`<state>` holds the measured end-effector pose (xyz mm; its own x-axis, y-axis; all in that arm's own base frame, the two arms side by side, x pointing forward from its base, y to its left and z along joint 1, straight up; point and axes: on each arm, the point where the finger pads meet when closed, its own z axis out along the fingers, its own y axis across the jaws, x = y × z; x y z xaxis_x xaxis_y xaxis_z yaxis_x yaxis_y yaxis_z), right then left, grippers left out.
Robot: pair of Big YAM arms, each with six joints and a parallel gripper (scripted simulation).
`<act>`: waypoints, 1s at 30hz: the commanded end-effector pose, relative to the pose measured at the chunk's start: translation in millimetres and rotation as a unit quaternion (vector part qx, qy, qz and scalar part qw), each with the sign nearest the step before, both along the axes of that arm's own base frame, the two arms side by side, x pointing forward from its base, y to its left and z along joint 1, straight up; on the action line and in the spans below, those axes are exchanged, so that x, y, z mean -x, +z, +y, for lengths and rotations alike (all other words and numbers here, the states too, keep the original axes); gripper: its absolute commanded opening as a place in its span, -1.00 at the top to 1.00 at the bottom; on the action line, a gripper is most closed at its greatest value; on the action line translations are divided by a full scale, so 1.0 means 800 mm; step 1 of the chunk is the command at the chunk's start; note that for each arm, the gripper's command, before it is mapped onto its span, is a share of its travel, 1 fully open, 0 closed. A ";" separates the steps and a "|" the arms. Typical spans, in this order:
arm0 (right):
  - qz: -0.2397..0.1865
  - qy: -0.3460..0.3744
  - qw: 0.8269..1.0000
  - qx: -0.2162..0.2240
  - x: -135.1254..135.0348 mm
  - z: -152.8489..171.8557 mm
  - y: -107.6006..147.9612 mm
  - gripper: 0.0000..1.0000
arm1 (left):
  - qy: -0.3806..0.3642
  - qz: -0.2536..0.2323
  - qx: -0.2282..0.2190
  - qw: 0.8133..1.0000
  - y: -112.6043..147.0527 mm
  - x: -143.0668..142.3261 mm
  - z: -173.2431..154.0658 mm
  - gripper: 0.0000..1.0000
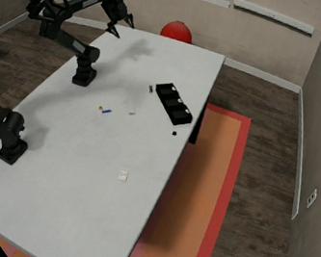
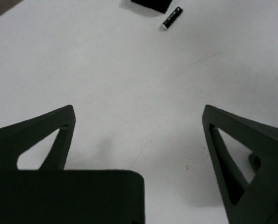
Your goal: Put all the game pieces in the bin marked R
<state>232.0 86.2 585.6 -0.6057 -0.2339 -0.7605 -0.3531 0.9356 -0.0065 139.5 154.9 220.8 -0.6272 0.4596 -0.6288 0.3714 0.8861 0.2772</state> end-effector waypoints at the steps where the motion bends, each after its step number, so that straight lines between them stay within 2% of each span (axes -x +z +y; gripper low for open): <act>1: -0.010 -0.027 1.000 -0.007 0.000 -0.016 0.022 -1.00 | 0.000 -0.001 -0.003 1.000 0.003 0.000 0.002 -1.00; 13: -0.010 -0.108 0.994 -0.006 -0.011 -0.065 0.022 -1.00 | 0.000 -0.001 -0.003 1.000 0.003 0.000 0.002 -1.00; 24: -0.011 -0.213 0.977 -0.005 -0.014 -0.129 0.022 -1.00 | 0.000 -0.001 -0.003 1.000 0.003 0.000 0.002 -1.00; 30: -0.011 -0.245 0.969 -0.005 -0.011 -0.149 0.022 -1.00 | 0.000 -0.001 -0.003 1.000 0.003 0.000 0.002 -1.00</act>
